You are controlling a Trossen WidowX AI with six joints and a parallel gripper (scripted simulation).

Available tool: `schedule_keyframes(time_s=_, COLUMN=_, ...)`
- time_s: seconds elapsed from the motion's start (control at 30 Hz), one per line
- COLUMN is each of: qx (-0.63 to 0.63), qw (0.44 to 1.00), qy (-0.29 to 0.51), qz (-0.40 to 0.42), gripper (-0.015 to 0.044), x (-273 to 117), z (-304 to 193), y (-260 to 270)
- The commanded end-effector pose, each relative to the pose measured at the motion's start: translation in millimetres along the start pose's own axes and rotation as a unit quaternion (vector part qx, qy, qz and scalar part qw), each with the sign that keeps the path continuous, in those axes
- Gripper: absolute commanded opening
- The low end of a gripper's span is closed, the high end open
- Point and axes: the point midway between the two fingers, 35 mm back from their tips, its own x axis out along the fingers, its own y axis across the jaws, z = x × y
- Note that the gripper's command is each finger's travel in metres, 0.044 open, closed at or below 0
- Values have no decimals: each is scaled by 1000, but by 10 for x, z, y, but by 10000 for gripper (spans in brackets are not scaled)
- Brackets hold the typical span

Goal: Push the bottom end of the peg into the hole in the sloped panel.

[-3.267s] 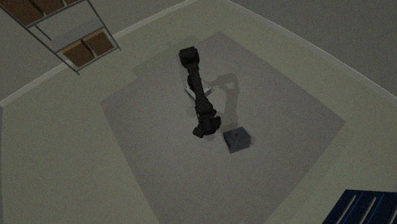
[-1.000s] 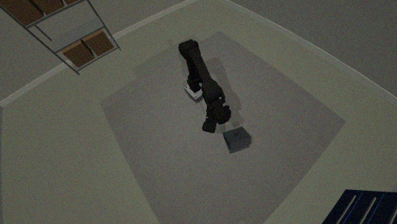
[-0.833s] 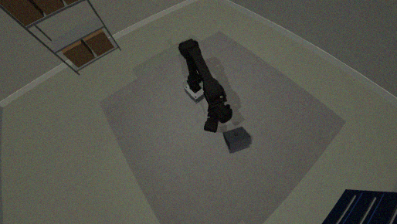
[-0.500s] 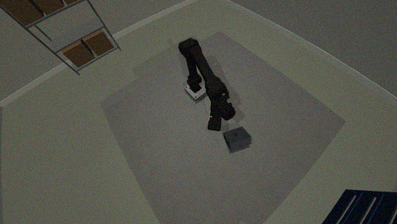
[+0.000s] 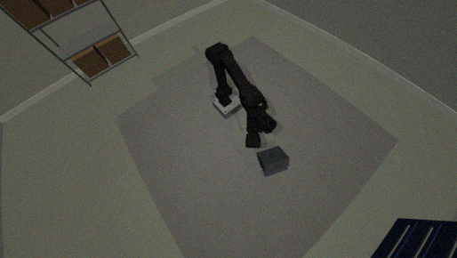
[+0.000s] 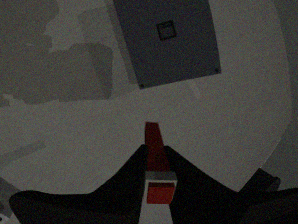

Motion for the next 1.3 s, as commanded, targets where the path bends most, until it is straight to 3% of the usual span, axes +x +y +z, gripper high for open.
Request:
schedule_keyframes(time_s=0.0, qx=-16, qw=1000, qy=-1, qz=-10, gripper=0, x=-3, z=40, y=22)
schedule_keyframes(time_s=1.27, qx=-124, qw=986, qy=-43, qz=-98, gripper=0, x=-180, z=526, y=185)
